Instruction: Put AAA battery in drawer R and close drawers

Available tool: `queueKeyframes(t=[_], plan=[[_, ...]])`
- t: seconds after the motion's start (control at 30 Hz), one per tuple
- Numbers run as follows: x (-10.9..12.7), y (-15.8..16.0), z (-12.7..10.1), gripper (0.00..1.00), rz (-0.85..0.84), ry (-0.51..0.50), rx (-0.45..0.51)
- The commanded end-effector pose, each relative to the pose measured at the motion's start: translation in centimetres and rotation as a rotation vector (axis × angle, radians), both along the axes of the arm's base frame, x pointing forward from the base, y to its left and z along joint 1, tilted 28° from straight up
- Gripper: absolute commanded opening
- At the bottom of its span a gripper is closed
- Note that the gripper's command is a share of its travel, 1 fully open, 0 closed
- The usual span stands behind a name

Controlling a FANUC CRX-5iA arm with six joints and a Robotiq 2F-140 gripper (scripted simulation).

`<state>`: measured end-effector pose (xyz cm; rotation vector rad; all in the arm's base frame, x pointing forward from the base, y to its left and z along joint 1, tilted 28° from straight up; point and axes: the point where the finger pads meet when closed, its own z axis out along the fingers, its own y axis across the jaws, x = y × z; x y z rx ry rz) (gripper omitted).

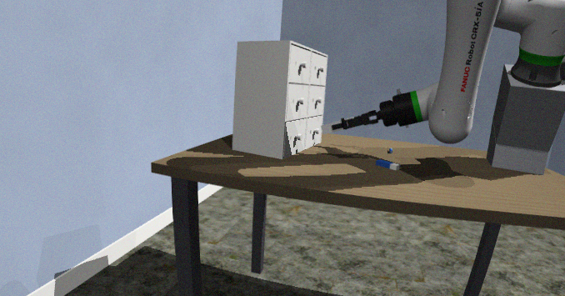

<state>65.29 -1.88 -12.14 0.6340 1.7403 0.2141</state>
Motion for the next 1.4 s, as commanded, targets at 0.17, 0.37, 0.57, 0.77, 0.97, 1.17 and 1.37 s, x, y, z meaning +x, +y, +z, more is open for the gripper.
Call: queueKeyframes(t=[0.17,0.37,0.57,0.77,0.97,1.17,1.37], plan=[[0.0,0.0,0.0,1.0,0.0,0.0,0.0],[0.0,0.0,0.0,1.0,0.0,0.0,0.0],[0.0,0.0,0.0,1.0,0.0,0.0,0.0],[0.0,0.0,0.0,1.0,0.0,0.0,0.0],[-0.1,-0.2,0.5,1.0,0.0,0.0,0.0],[-0.3,-0.8,1.6,1.0,0.0,0.0,0.0],[-0.9,-2.0,4.3,1.0,0.0,0.0,0.0]])
